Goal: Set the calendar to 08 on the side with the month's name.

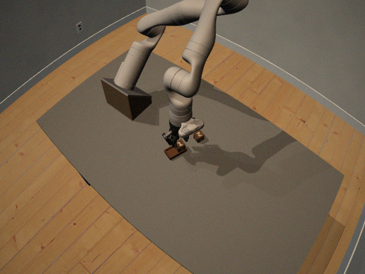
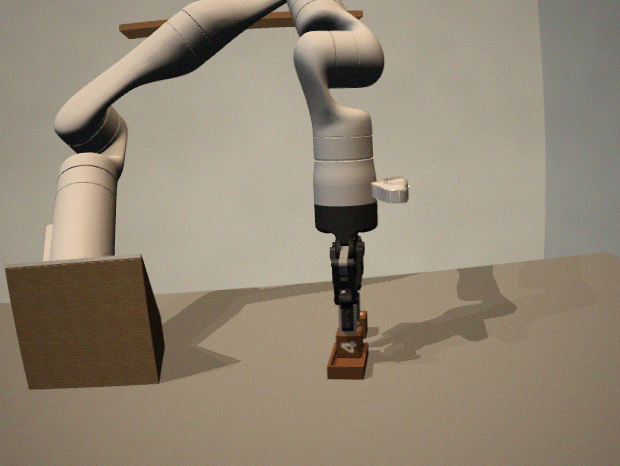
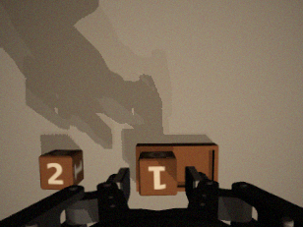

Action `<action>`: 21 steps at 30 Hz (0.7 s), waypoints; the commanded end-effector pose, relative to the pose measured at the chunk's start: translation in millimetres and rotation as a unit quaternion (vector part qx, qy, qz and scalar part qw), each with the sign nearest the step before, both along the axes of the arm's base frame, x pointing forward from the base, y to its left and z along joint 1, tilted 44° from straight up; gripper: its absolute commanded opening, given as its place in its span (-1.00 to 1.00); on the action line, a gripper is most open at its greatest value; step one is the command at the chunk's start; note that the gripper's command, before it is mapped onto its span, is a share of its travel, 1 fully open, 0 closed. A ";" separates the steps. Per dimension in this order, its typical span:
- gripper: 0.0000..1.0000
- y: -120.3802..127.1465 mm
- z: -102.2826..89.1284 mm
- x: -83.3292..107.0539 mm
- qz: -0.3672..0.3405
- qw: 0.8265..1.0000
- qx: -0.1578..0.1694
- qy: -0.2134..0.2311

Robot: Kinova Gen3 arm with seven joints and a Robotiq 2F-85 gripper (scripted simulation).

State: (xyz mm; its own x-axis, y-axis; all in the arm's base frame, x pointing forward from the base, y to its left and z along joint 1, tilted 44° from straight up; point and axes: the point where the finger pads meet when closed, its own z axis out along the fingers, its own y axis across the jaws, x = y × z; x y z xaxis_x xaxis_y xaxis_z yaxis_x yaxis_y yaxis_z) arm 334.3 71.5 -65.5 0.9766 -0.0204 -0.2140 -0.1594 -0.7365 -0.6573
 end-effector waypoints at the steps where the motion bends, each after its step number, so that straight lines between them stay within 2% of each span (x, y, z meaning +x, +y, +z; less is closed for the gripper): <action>1: -0.03 0.9 -1.6 -0.7 0.000 1.000 0.000 0.001; 13: -0.03 14.7 -16.3 -3.6 0.000 1.000 0.000 0.001; 21: -0.03 17.1 -18.9 -4.1 0.000 1.000 0.000 0.001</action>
State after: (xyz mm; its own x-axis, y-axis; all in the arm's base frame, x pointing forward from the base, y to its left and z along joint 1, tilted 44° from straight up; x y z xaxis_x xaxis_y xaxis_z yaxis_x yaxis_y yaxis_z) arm 330.5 88.6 -83.8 0.9766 -0.0201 -0.2142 -0.1594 -0.7366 -0.6573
